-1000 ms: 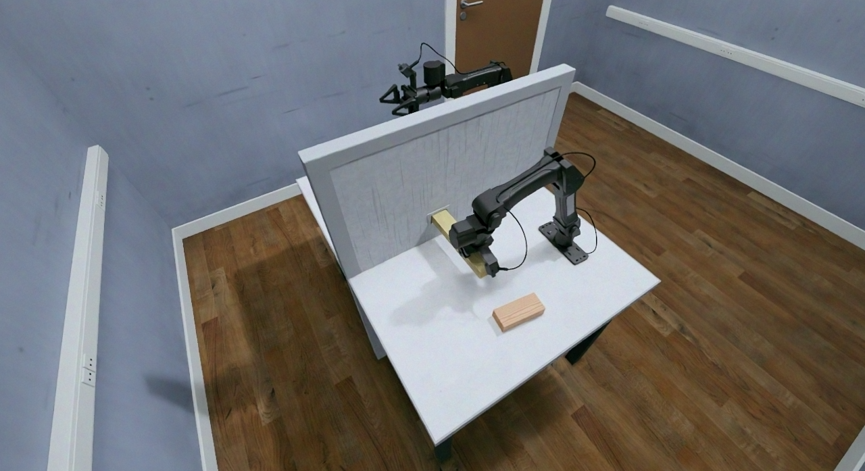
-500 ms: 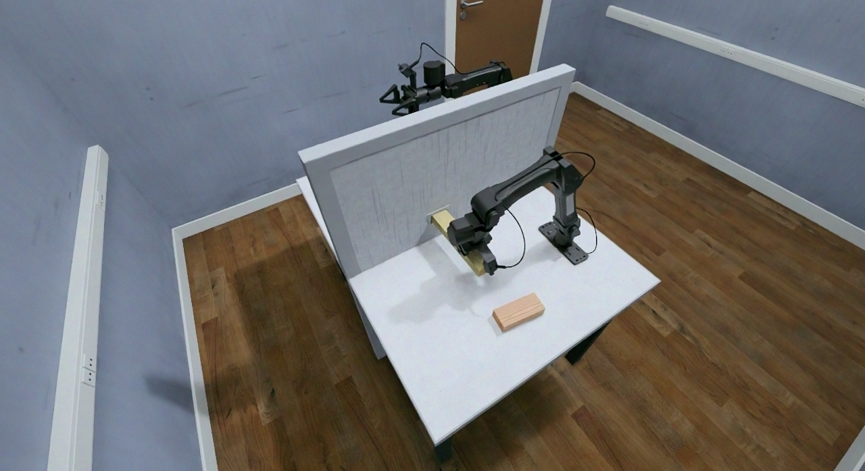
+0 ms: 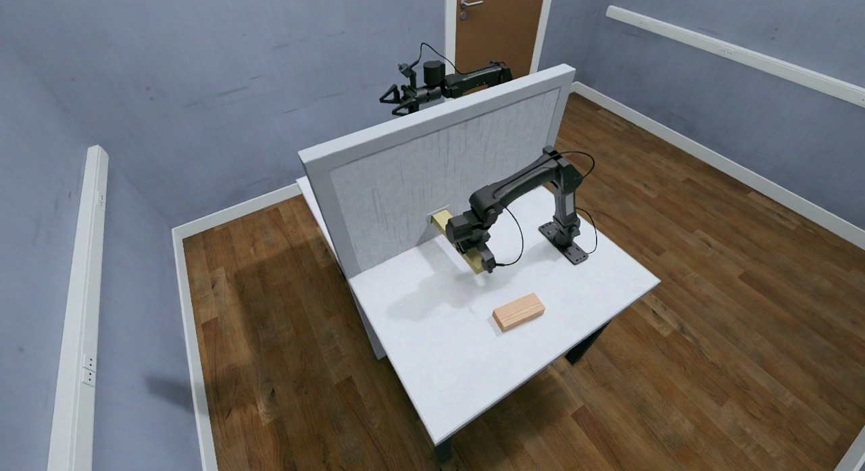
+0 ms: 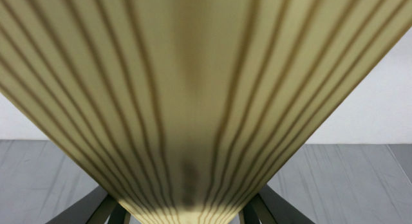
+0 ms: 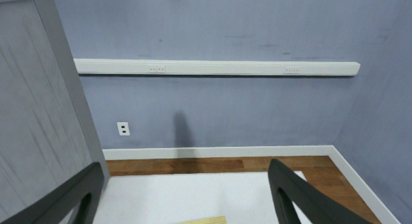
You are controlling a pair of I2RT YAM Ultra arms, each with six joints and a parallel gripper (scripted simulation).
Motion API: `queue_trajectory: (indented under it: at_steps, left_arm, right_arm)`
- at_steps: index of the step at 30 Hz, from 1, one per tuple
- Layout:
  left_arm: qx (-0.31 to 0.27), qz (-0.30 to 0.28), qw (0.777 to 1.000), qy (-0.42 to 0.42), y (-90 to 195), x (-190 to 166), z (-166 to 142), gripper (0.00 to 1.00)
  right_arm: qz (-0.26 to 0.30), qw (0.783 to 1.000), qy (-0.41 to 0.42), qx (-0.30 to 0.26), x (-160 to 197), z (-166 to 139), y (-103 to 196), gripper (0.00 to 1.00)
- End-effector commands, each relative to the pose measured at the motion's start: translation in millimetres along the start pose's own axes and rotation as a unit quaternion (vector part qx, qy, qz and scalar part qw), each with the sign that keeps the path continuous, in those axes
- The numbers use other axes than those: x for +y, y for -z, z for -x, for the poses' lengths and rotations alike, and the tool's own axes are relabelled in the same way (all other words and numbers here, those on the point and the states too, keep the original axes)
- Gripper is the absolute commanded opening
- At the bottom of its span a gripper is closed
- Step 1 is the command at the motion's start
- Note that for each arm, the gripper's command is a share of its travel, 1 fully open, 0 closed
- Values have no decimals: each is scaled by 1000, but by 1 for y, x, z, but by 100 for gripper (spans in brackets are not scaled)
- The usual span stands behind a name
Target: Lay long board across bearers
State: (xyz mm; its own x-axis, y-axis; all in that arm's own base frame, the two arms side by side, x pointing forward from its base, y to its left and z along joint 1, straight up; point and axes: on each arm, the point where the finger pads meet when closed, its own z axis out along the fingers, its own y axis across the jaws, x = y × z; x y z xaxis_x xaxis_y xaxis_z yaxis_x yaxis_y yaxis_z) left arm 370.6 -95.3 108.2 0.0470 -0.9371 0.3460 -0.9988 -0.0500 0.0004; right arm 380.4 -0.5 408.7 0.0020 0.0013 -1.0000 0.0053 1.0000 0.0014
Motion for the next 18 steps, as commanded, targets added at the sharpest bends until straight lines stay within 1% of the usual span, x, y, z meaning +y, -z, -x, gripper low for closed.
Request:
queue_trajectory:
  at_steps: [1,3,6,9,11,12,14,15,18]
  left_arm:
    - [21,-28,999,-12,12,-12,-20,0]
    - [21,-27,999,-12,16,-9,-22,0]
    - [20,-23,1000,-10,7,-13,-21,0]
    - [20,-25,999,-13,16,-7,-25,0]
    - [20,-25,999,-13,16,-7,-25,0]
    - [18,-19,1000,-7,11,-7,-21,0]
    - [19,-25,999,-6,12,-12,-16,0]
    - [19,-22,999,-13,9,-12,-19,0]
    - [19,-24,999,-10,16,-9,-17,0]
  right_arm:
    - [8,1000,0,1,5,1,3,100]
    - [8,1000,0,1,5,1,3,100]
    - [8,1000,0,1,5,1,3,100]
    - [8,1000,0,1,5,1,3,100]
    - [8,1000,0,1,5,1,3,100]
    - [8,1000,0,1,5,1,3,100]
    - [8,1000,0,1,5,1,3,100]
    - [8,1000,0,1,5,1,3,100]
    - [8,1000,0,1,5,1,3,100]
